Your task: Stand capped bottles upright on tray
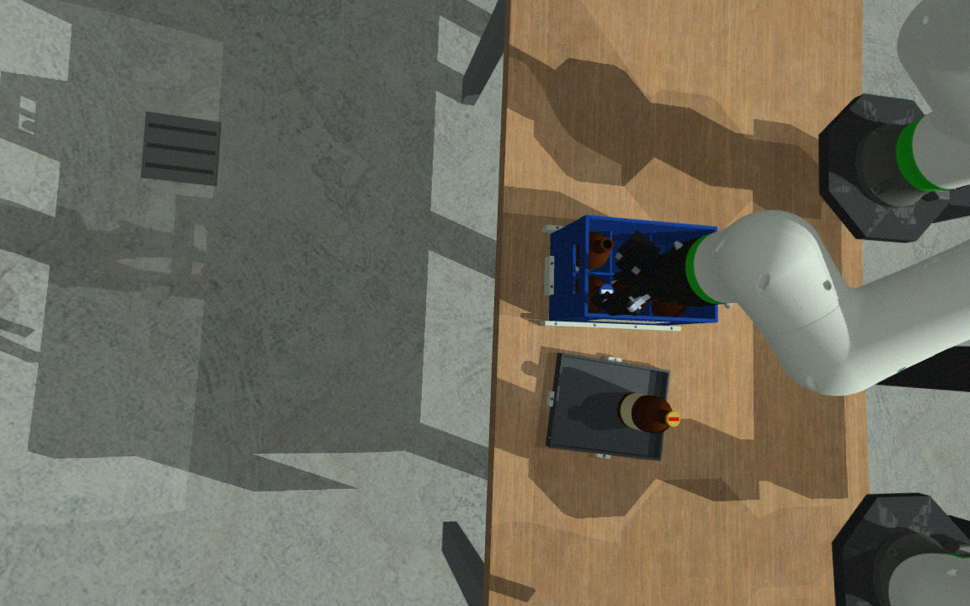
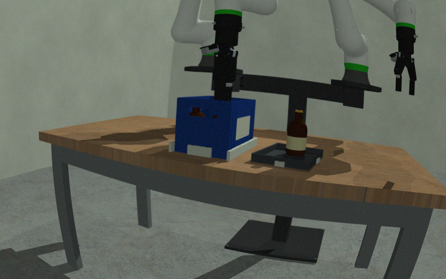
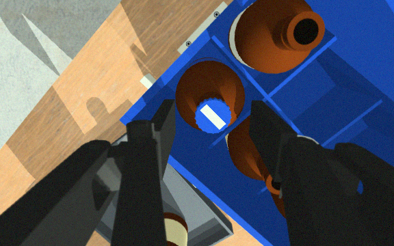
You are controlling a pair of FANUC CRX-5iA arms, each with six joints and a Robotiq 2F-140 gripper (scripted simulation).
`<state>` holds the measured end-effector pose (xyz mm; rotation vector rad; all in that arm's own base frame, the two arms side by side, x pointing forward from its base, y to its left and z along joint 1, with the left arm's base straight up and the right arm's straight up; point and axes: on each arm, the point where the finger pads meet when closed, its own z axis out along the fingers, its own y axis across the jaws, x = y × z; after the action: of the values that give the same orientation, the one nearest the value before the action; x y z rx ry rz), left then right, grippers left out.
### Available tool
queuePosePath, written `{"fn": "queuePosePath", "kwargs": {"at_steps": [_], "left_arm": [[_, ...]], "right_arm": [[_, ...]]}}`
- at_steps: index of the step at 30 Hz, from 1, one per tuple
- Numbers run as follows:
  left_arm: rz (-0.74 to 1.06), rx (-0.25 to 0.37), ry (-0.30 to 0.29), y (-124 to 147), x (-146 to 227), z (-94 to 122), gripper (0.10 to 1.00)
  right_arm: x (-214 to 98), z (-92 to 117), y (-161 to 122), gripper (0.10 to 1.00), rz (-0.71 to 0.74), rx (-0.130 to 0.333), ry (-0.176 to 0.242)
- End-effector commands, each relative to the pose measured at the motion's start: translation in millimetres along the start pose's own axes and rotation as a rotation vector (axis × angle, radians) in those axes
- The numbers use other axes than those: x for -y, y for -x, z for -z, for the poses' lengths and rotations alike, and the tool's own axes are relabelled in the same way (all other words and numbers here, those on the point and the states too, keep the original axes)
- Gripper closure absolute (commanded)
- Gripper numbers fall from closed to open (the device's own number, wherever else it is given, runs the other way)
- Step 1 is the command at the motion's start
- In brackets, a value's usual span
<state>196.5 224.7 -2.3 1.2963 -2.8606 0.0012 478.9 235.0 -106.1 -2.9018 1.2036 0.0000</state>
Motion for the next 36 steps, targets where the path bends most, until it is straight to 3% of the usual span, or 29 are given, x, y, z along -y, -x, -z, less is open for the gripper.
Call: {"fn": "queuePosePath", "kwargs": {"at_steps": [1, 36], "left_arm": [[0.0, 0.001, 0.0, 0.6, -0.1, 0.5, 0.098], [0.0, 0.001, 0.0, 0.6, -0.1, 0.5, 0.098]], "right_arm": [[0.7, 0.7, -0.3, 0.656, 0.0, -0.001, -0.002], [1.4, -31.2, -0.1, 0.656, 0.0, -0.001, -0.002]]}}
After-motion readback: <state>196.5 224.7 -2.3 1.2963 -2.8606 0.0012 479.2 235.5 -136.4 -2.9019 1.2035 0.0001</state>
